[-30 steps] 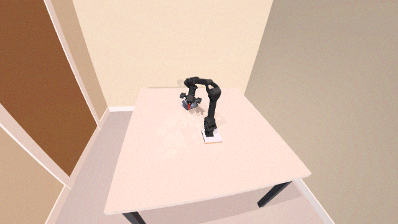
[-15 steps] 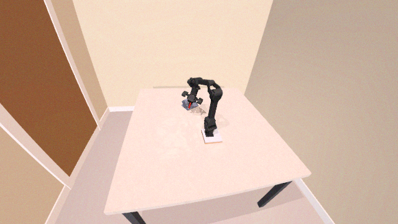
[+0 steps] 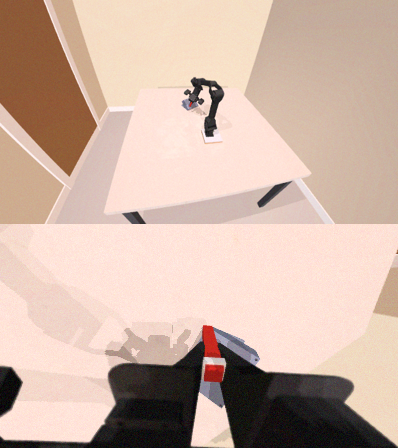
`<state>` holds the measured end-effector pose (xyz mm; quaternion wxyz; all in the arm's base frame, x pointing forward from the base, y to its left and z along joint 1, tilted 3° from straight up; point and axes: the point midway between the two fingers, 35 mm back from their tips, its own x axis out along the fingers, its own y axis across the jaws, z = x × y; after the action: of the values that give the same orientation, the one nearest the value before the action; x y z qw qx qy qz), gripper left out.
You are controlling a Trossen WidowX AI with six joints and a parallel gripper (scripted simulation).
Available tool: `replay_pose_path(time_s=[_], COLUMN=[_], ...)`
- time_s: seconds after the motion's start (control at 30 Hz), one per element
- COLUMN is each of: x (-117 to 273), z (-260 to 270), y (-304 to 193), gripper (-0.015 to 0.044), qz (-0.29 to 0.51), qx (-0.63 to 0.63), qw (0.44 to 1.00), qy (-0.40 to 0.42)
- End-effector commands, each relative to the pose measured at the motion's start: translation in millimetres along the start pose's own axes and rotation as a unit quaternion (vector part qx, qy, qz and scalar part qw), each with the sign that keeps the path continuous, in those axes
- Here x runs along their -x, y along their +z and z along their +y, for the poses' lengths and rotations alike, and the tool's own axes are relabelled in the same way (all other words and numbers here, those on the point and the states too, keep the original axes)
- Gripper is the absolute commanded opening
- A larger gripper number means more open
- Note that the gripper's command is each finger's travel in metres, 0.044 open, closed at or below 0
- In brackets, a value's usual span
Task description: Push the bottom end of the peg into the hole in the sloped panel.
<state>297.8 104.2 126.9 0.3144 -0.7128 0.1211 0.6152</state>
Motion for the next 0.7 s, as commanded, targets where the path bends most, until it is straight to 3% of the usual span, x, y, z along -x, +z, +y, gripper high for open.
replay_pose_path(time_s=[0.0, 0.67], x=[2.5, 9.6], z=[0.6, 7.9], y=[-3.8, -26.6], gripper=[0.0, 0.0], qz=[0.005, 0.033], qx=[-0.016, -0.086], qw=[1.0, 0.993], qy=[-0.015, -0.077])
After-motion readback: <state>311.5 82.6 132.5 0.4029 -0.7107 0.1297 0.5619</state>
